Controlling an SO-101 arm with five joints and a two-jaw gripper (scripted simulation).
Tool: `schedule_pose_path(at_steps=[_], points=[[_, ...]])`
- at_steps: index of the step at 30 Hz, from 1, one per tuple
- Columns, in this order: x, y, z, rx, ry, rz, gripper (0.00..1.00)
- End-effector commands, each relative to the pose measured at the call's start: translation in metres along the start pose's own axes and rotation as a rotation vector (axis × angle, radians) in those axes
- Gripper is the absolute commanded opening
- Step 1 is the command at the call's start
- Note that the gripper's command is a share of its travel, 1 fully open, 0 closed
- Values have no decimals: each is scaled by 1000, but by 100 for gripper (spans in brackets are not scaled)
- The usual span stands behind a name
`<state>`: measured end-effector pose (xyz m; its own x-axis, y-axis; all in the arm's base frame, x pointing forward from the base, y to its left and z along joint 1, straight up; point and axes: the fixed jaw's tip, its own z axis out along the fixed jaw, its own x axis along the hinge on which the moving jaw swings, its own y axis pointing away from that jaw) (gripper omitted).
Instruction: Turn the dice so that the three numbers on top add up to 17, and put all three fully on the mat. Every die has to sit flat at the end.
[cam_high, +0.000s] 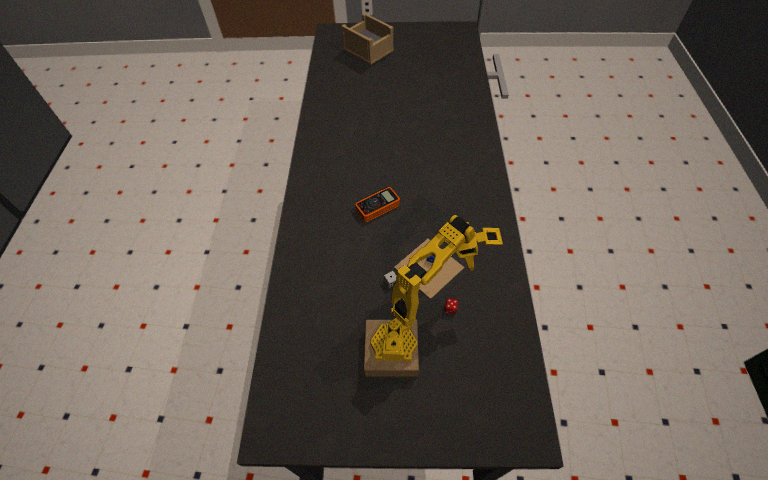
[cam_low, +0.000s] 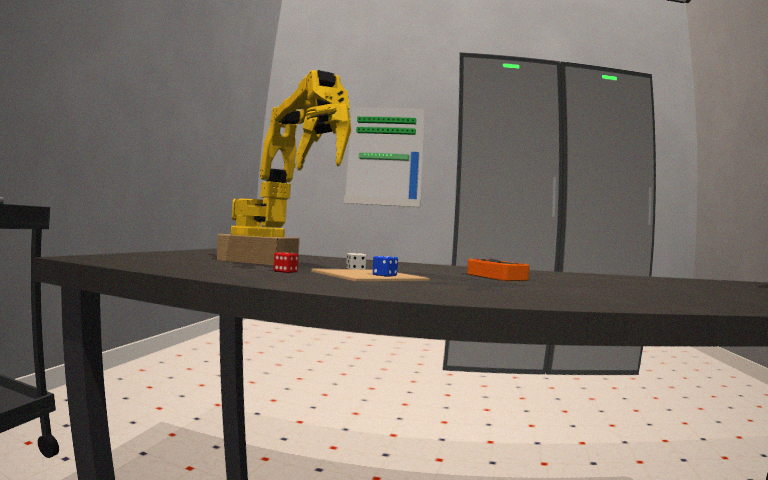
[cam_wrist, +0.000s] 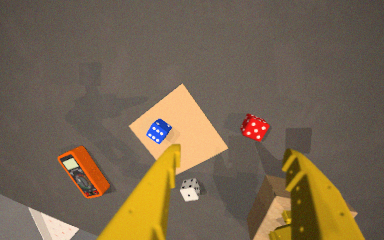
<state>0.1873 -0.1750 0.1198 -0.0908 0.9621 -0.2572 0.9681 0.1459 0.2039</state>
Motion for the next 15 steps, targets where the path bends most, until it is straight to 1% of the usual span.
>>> schedule_pose_path(at_steps=[1,4,7,15], points=[[2,-23,6,-47,-90,152,35],[3,-32,9,-37,-91,223,35],[4,-38,10,-31,-92,262,35],[4,-40,11,-29,-92,276,35]])
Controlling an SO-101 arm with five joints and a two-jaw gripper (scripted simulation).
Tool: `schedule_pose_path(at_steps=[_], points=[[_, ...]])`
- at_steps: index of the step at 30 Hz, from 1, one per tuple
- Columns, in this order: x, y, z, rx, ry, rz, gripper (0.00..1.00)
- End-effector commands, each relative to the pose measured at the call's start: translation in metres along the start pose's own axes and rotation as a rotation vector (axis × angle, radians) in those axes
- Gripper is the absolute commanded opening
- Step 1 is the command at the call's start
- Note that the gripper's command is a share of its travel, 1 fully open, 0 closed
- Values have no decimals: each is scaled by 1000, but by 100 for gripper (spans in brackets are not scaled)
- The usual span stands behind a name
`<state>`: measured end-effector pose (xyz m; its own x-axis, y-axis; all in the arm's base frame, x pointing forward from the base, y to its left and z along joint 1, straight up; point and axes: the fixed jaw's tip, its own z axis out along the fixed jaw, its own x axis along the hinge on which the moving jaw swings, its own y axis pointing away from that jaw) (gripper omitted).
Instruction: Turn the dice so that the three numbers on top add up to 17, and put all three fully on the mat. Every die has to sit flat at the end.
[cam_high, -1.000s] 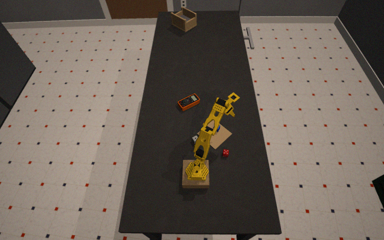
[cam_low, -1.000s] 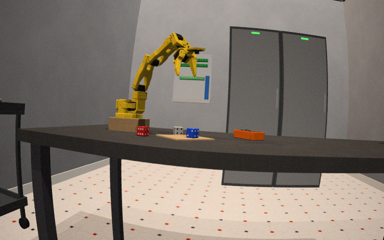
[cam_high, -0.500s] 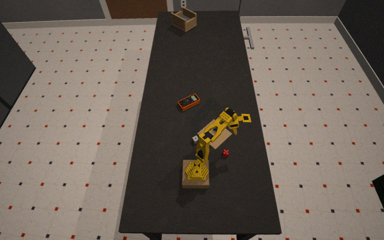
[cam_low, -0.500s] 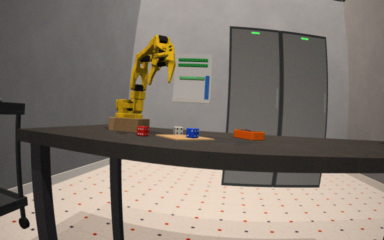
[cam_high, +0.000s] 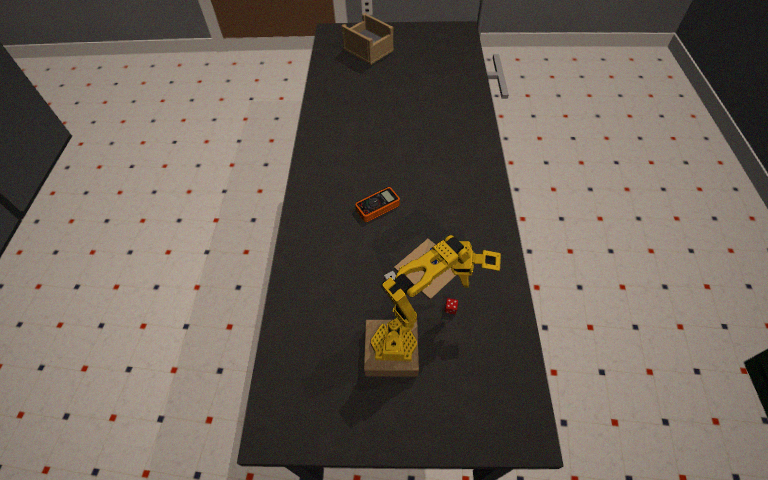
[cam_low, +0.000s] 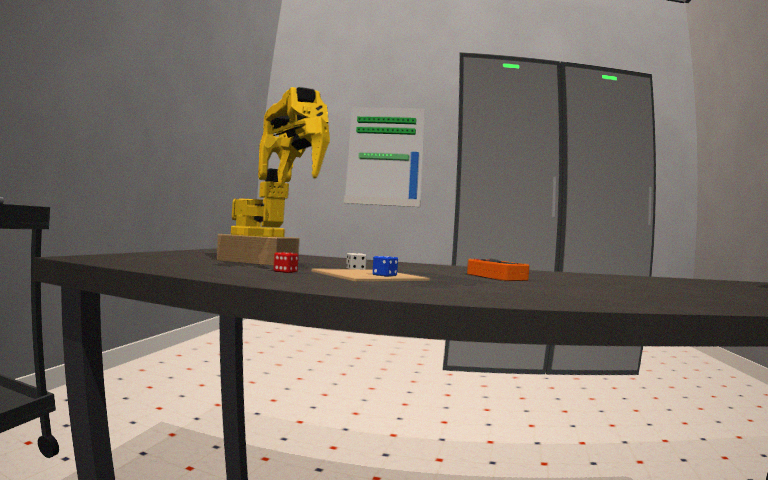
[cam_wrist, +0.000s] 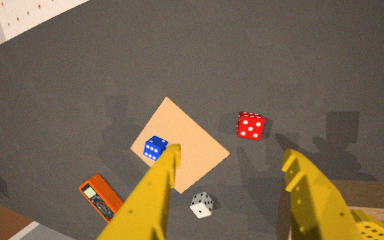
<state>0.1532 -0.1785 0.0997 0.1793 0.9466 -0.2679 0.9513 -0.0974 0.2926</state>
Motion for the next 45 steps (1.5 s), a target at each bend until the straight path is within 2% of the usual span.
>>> schedule_pose_path(at_steps=[1,7,14,16,21,26,33,34,45], points=[[-1,-2,0,-7,-10,17,35],[3,-6,10,37,30,17,35],[19,-24,41,177,158,17,35],[19,-24,41,177,158,17,35],[34,-40,61,284,255,17,35],[44,-50,71,349,314,17,35],[46,-53,73,362,326,17,35],[44,-51,73,311,277,28,35],[44,-51,73,311,277,28,35]])
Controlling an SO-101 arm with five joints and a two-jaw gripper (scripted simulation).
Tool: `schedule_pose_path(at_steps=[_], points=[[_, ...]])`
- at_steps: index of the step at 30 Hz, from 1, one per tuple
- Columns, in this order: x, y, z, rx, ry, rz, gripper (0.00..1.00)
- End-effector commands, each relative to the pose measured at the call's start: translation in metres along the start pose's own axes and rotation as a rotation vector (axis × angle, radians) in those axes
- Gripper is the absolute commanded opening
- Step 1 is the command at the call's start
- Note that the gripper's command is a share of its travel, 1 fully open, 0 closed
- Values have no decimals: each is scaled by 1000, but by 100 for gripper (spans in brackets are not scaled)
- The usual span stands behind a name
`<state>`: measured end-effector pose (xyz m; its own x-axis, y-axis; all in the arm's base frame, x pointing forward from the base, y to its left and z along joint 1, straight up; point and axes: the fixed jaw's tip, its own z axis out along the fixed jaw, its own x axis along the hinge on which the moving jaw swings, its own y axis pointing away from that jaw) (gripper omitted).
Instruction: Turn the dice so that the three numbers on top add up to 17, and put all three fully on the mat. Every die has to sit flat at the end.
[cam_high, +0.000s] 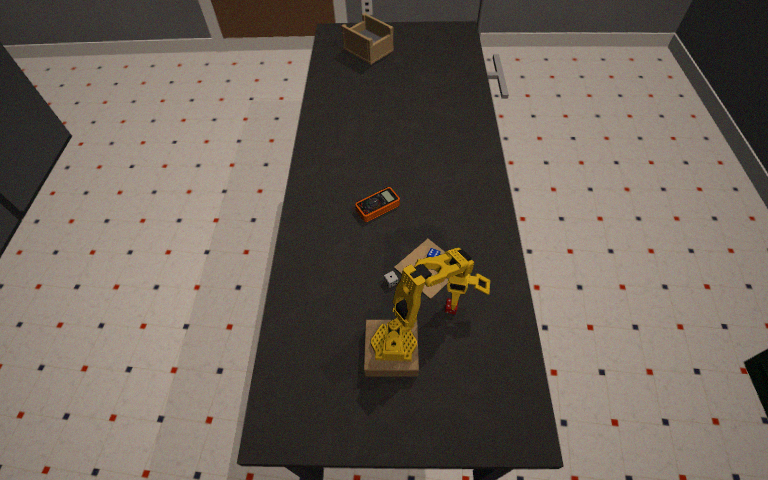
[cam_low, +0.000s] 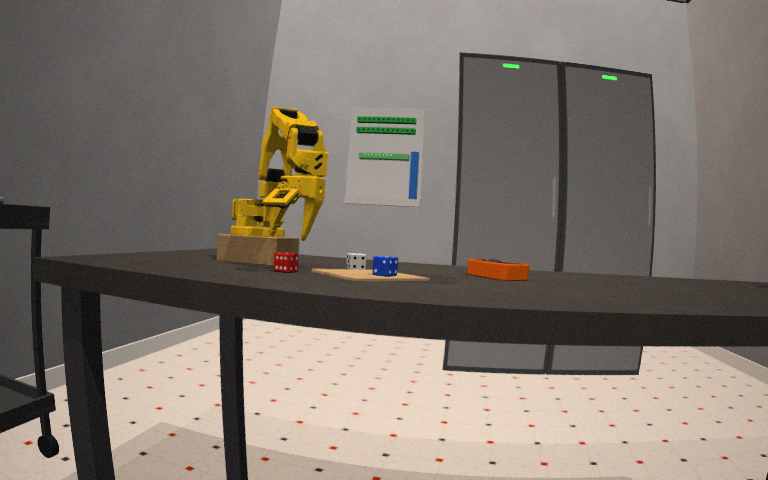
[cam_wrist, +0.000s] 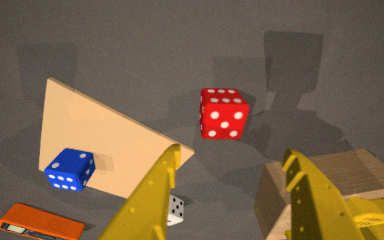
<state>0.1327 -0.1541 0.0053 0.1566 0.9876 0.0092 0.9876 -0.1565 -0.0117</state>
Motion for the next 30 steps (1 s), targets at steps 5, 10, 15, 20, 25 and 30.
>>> schedule_pose_path(at_steps=[5,10,15,20,25,30], points=[[-1,-2,-1,-5,-3,16,35],[-1,-2,0,-5,-3,16,35],[-1,-2,3,-5,-3,16,35],[-1,-1,9,-5,-3,16,35],[-1,-1,14,-5,-3,16,35],[-1,-1,23,-5,-3,16,35]])
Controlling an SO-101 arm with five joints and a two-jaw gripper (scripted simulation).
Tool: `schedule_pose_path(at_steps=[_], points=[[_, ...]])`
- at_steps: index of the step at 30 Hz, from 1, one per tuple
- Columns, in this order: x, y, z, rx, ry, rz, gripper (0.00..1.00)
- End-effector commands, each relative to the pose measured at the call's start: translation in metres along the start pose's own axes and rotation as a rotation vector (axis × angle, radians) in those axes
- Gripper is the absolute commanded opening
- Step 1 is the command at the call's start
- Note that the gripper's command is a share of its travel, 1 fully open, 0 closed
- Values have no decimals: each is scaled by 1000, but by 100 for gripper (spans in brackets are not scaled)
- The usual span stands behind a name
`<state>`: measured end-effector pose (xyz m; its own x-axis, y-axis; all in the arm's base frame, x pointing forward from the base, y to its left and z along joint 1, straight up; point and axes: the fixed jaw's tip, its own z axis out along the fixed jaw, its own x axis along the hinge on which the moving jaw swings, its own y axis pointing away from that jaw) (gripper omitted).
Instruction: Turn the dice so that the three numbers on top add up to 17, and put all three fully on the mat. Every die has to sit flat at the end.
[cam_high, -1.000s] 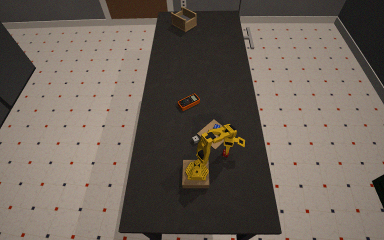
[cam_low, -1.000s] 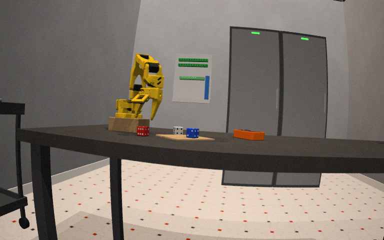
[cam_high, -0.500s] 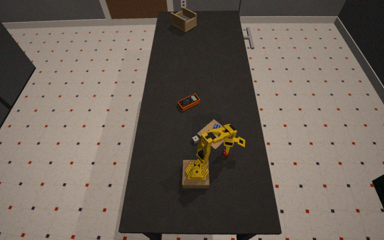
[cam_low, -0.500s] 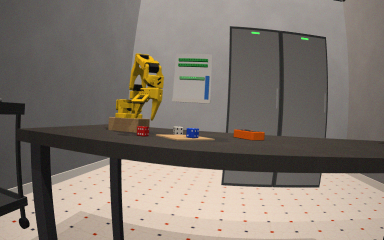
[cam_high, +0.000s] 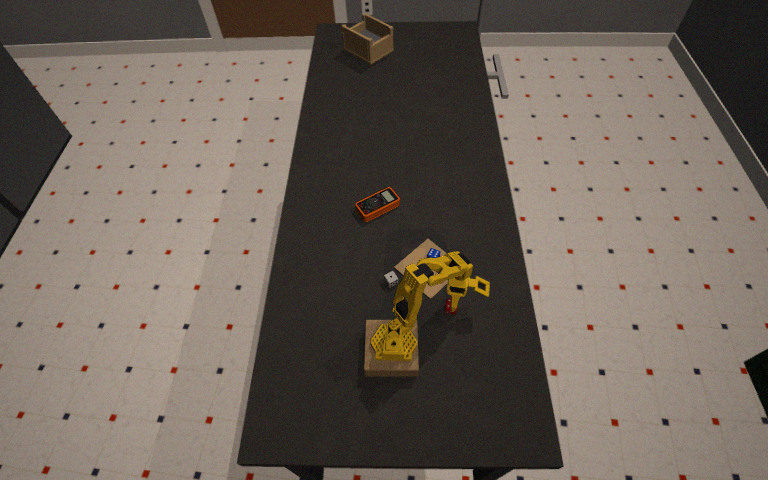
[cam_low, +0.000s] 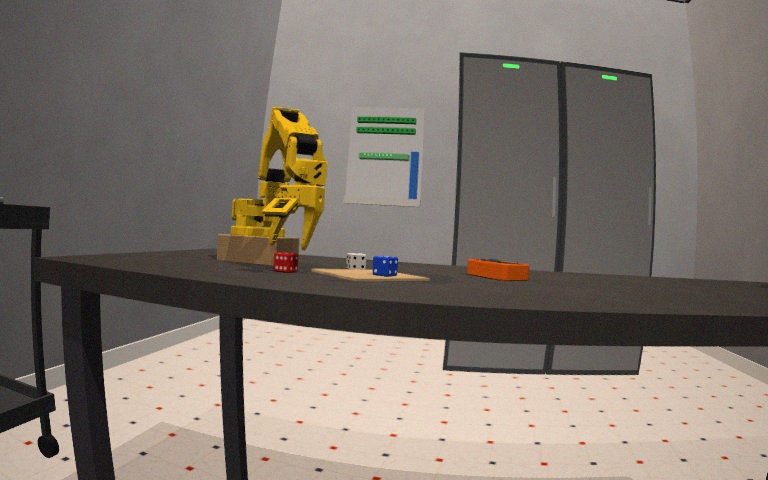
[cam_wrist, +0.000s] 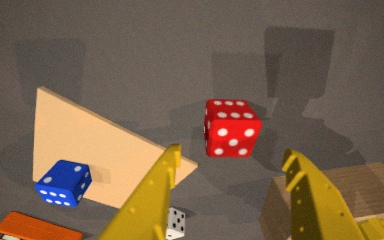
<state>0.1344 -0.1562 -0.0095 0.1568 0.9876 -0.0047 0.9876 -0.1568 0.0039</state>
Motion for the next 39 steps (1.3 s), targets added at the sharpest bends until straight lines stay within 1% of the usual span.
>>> schedule_pose_path(at_steps=[1,7,9,17,31,39], points=[[1,-3,10,10,10,16,35],[1,-4,21,10,10,16,35],[1,-4,21,10,10,16,35],[2,-5,29,10,10,16,35],[2,-5,30,10,10,16,35],[2,-6,30,10,10,16,32]])
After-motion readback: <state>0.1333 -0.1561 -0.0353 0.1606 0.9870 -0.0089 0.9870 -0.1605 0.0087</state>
